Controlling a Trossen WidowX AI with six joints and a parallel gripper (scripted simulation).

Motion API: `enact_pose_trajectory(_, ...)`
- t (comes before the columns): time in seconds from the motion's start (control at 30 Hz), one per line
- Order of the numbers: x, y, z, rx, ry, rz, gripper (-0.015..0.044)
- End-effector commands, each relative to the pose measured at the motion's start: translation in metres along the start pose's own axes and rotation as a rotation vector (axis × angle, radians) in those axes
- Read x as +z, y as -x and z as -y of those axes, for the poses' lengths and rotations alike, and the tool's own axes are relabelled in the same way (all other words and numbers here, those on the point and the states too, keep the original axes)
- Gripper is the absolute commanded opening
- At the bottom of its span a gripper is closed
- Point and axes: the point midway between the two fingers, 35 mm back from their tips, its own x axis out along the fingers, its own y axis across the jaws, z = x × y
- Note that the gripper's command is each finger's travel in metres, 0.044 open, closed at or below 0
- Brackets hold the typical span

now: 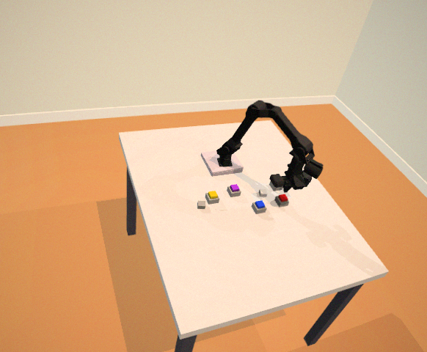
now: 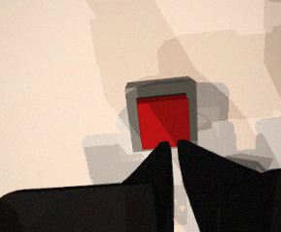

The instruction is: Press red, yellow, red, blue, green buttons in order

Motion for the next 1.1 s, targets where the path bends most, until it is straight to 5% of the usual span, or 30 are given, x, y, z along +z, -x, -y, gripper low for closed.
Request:
enact_pose_trajectory(0.0,0.001,0.038,-0.001,0.011,-0.007,0.015,0.002)
enact_pose_trajectory(0.23,0.0,0.055,0.002,0.01,-0.004,0.012,0.002)
enact_pose_trajectory(0.5,0.014,0.054,0.117,0.0,-0.005,0.013,0.002)
enact_pose_trajectory(0.7,0.014,0.054,0.127,-0.001,-0.005,0.013,0.002)
enact_pose_trajectory(0.93,0.014,-0.006,0.127,-0.001,-0.005,0.013,0.002)
enact_pose_trajectory(1.07,0.014,-0.008,0.127,-0.001,-0.005,0.013,0.002)
